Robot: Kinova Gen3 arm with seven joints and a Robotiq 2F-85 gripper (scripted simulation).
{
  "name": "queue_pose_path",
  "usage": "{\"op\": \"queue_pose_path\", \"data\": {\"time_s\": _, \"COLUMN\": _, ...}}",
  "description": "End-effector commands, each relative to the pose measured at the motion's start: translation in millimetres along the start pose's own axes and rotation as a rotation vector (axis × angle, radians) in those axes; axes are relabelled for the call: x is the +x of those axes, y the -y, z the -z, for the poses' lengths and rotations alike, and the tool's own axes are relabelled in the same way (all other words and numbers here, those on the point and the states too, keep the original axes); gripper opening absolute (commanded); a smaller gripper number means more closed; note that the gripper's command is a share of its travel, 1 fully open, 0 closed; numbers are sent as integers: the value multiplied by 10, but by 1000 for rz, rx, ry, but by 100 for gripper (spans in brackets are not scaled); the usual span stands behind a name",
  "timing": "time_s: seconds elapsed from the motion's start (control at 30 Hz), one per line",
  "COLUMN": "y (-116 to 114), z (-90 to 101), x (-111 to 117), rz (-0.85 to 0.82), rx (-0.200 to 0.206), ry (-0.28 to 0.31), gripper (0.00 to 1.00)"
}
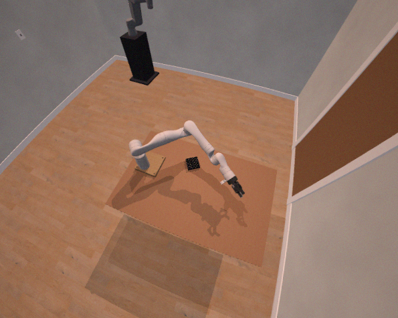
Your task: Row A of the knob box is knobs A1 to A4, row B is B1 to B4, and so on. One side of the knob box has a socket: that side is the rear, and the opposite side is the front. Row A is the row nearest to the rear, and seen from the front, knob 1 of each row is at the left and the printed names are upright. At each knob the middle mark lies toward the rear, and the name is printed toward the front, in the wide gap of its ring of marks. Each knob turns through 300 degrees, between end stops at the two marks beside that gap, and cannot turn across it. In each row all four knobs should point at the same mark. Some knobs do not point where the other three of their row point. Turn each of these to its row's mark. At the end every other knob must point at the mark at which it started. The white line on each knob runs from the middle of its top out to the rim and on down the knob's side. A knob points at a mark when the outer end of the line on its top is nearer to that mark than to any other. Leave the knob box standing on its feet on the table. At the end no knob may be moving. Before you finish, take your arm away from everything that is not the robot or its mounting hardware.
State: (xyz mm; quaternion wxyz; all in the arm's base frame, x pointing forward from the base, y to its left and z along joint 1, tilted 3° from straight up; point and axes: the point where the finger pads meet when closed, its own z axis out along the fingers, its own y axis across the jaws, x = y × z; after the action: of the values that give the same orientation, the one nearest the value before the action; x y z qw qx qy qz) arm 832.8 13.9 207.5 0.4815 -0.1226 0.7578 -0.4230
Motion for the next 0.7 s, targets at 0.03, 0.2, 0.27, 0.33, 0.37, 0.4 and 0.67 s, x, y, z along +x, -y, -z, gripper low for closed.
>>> {"op": "queue_pose_path", "data": {"time_s": 0.03, "y": 104, "z": -46, "x": 120, "rz": -19, "rx": 6, "ry": -34, "gripper": 100}}
{"op": "queue_pose_path", "data": {"time_s": 0.2, "y": 104, "z": -46, "x": 120, "rz": -19, "rx": 6, "ry": -34, "gripper": 100}}
{"op": "queue_pose_path", "data": {"time_s": 0.27, "y": 104, "z": -46, "x": 120, "rz": -19, "rx": 6, "ry": -34, "gripper": 100}}
{"op": "queue_pose_path", "data": {"time_s": 0.33, "y": 179, "z": -85, "x": 260, "rz": -33, "rx": 10, "ry": -70, "gripper": 100}}
{"op": "queue_pose_path", "data": {"time_s": 0.37, "y": 179, "z": -85, "x": 260, "rz": -33, "rx": 10, "ry": -70, "gripper": 100}}
{"op": "queue_pose_path", "data": {"time_s": 0.4, "y": 179, "z": -85, "x": 260, "rz": -33, "rx": 10, "ry": -70, "gripper": 100}}
{"op": "queue_pose_path", "data": {"time_s": 0.67, "y": 250, "z": -118, "x": 403, "rz": -48, "rx": 13, "ry": -106, "gripper": 100}}
